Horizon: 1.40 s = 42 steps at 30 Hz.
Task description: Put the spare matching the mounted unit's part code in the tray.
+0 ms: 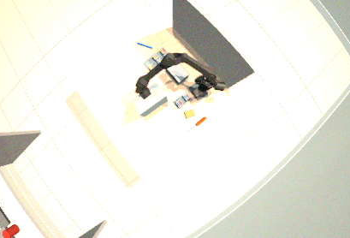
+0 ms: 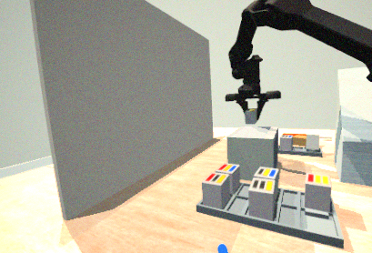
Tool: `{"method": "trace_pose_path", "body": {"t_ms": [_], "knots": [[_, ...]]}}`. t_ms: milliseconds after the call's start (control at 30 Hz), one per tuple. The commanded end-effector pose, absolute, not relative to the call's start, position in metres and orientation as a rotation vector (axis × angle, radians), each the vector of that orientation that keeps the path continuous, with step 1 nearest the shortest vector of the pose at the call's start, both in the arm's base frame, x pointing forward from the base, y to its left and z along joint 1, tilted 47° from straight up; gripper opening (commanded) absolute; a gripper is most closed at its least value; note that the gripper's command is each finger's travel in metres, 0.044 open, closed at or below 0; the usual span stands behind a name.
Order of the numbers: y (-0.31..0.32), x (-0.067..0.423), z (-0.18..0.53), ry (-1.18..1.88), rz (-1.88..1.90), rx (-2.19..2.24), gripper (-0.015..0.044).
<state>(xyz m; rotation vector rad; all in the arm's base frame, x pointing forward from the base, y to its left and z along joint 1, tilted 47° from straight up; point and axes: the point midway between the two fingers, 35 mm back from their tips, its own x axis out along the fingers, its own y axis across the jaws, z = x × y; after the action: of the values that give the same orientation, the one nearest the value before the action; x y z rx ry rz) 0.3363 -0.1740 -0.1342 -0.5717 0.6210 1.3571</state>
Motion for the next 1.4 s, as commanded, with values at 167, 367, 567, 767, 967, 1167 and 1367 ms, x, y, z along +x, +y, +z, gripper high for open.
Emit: {"method": "trace_pose_path", "body": {"t_ms": [167,367,567,767,967,1167,1367], "knots": [[-0.167,0.338,-0.141,0.620,1.350,-0.566,0.0000],[-0.163,0.338,-0.145,0.620,1.350,-0.566,0.0000],[-0.158,0.339,-0.149,0.619,1.351,-0.565,0.0000],[-0.153,0.339,-0.153,0.619,1.351,-0.565,0.0000],[-0.149,0.340,-0.157,0.618,1.351,-0.565,0.0000],[-0.144,0.340,-0.162,0.618,1.351,-0.564,0.0000],[-0.139,0.340,-0.165,0.617,1.351,-0.564,0.0000]]}}
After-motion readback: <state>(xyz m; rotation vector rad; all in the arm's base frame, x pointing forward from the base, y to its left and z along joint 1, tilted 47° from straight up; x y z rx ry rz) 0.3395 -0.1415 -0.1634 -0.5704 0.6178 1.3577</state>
